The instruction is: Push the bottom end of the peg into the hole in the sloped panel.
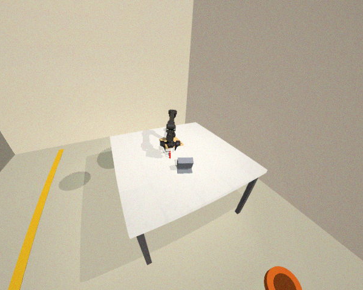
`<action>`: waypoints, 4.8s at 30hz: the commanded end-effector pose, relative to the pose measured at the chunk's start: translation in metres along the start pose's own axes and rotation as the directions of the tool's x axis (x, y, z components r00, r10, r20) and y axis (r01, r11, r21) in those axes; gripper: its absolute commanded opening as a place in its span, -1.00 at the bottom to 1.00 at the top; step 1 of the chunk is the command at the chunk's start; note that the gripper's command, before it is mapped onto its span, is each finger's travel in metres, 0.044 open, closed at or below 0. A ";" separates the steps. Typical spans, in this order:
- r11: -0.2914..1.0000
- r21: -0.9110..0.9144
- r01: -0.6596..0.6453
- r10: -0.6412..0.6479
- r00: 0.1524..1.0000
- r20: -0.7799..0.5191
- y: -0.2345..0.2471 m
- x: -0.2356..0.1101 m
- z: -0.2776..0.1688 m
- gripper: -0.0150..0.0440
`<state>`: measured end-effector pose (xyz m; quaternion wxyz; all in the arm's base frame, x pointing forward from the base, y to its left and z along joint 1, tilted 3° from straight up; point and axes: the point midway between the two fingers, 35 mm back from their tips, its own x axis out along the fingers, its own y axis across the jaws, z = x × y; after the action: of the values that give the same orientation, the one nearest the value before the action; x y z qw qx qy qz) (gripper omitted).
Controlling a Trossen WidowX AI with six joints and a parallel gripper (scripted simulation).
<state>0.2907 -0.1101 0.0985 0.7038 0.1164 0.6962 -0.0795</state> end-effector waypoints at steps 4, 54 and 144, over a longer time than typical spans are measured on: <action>1.000 -0.005 0.003 -0.003 1.000 -0.008 -0.001 0.013 -0.002 1.00; 1.000 -0.006 0.000 0.000 1.000 -0.004 0.000 0.048 -0.002 -0.49; 0.901 -0.353 0.253 -0.130 0.932 0.338 0.042 -0.015 0.020 -0.49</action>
<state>0.3223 -0.0776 0.1185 0.7997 -0.0978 0.5916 -0.0286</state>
